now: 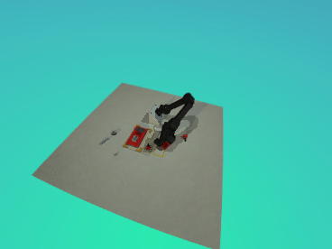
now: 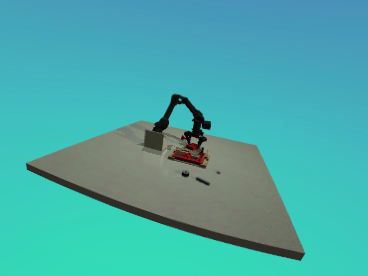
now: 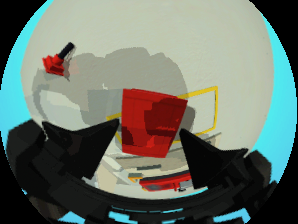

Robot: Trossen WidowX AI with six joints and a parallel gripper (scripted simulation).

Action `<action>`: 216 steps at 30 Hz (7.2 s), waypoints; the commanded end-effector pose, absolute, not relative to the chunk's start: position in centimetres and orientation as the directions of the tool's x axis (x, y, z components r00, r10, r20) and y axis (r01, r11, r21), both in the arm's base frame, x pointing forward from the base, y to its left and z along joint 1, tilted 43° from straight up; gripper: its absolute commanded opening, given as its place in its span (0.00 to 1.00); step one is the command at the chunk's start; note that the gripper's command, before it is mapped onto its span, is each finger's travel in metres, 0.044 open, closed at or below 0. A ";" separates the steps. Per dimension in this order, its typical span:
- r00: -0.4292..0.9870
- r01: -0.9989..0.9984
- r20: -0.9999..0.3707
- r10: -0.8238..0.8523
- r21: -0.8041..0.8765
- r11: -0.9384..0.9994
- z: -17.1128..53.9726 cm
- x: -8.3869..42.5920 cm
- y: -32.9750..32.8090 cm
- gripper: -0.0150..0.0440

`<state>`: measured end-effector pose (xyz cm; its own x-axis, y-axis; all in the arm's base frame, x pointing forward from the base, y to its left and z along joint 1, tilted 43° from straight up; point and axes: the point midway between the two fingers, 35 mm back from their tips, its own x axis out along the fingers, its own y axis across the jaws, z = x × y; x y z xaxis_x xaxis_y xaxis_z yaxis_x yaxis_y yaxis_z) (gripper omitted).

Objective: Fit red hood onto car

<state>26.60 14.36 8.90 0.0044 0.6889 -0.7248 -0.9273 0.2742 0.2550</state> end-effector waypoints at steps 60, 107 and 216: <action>0.002 -0.926 -0.728 0.685 0.257 0.275 15.6 26.6 7.9 0.25; 0.006 -0.164 -0.748 0.664 0.654 0.738 1.6 33.7 -7.5 0.25; 0.009 -0.065 -0.740 0.673 0.671 0.739 -5.4 34.0 -4.3 0.25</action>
<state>34.07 -4.46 -5.31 0.0111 0.6708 -0.7415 -0.0688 0.7403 0.6687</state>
